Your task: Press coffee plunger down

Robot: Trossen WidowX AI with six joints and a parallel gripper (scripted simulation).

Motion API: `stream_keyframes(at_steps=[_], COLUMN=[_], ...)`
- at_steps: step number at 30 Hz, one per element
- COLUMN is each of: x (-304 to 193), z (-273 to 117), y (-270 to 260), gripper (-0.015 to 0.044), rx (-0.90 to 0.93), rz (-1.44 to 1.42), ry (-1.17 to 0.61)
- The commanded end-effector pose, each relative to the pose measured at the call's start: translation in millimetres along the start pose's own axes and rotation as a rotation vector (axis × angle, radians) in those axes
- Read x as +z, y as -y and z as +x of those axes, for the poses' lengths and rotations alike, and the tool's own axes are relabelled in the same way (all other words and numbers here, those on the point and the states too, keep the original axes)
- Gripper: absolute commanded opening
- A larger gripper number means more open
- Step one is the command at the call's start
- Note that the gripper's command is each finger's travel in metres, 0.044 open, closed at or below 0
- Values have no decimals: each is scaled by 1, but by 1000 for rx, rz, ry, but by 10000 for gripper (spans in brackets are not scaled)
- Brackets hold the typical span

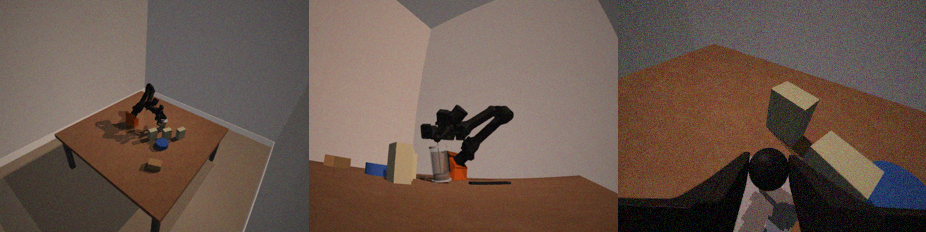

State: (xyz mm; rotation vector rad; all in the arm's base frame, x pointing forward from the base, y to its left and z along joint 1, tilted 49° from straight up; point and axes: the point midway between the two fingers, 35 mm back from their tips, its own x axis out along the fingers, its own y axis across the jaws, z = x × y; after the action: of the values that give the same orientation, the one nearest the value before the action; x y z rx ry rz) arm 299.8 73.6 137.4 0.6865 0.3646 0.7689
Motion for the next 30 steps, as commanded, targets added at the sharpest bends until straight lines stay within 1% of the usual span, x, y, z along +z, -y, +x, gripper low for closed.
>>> stream_keyframes(at_steps=[1, 11, 23, 24, 30], x=[-3, 0, 0, 0, 9], z=[1, 0, 0, 0, 0], y=[0, 0, 0, 0, -6], gripper=[117, 117, 432, 440, 440], rx=[7, 0, 0, 0, 6], rz=[8, 0, 0, 0, -31], ry=[-13, 0, 0, 0, 20])
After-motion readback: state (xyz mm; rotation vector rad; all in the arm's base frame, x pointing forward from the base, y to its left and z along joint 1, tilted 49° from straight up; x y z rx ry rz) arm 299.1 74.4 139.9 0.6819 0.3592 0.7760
